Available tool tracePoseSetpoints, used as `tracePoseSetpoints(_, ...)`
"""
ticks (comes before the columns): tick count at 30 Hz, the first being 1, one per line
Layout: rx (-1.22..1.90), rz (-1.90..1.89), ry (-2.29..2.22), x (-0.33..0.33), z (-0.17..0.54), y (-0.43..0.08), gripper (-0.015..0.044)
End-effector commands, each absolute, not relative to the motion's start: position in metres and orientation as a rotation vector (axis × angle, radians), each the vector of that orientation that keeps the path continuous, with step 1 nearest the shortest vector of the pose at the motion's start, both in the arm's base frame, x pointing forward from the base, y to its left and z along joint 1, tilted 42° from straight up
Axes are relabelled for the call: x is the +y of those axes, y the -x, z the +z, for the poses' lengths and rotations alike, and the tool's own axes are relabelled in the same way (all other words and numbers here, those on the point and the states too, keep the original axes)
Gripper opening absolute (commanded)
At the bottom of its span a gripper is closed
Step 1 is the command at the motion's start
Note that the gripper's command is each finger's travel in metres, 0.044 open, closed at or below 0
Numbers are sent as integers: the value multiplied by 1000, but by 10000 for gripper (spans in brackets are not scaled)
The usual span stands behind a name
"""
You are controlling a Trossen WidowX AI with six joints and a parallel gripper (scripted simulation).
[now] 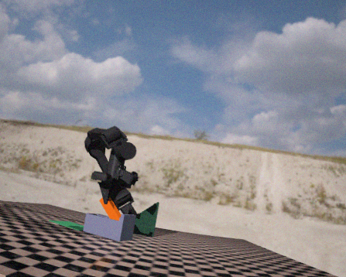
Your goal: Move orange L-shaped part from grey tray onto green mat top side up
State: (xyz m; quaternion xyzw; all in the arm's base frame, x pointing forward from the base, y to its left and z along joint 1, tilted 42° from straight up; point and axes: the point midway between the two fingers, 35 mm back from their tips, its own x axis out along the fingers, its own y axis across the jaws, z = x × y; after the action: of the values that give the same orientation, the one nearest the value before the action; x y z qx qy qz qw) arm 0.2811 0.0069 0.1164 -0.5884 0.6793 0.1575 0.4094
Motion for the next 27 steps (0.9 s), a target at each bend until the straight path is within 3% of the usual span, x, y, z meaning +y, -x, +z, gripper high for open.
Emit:
tracePoseSetpoints(1, 1702, 398, 1474, 14, 122, -282, 0)
tracePoseSetpoints(27, 1702, 399, 1473, 37, 148, -281, 0)
